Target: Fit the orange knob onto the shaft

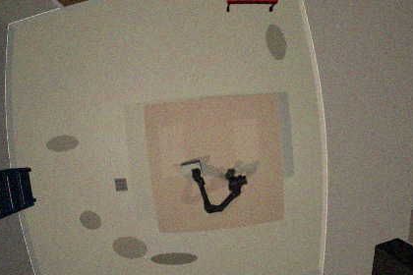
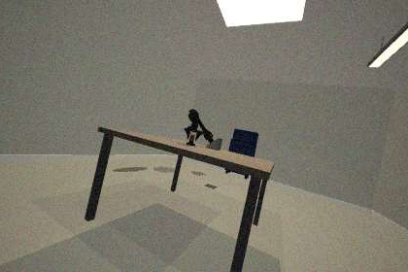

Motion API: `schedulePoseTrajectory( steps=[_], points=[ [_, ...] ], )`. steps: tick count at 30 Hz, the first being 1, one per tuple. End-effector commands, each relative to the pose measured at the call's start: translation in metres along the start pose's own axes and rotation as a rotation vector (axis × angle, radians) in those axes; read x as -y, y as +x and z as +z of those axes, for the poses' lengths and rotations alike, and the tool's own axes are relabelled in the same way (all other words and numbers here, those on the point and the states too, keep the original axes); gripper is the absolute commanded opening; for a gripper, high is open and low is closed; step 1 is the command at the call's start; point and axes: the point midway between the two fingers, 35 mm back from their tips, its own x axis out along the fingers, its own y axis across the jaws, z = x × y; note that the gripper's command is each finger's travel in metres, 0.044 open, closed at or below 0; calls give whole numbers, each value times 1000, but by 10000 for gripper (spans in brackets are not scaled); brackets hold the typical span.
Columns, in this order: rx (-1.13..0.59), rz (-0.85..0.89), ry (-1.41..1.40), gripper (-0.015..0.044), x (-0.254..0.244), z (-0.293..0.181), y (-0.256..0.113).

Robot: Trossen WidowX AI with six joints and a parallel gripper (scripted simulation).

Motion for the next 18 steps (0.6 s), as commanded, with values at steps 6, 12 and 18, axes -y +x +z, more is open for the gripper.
schedulePoseTrajectory(
  steps=[6,12,18],
  points=[
    [2,8,-1,440,-2,4,-34],
    [-2,4,-2,440,-1,0,-95],
    [-2,4,-2,440,-3,4,-95]
  ],
)
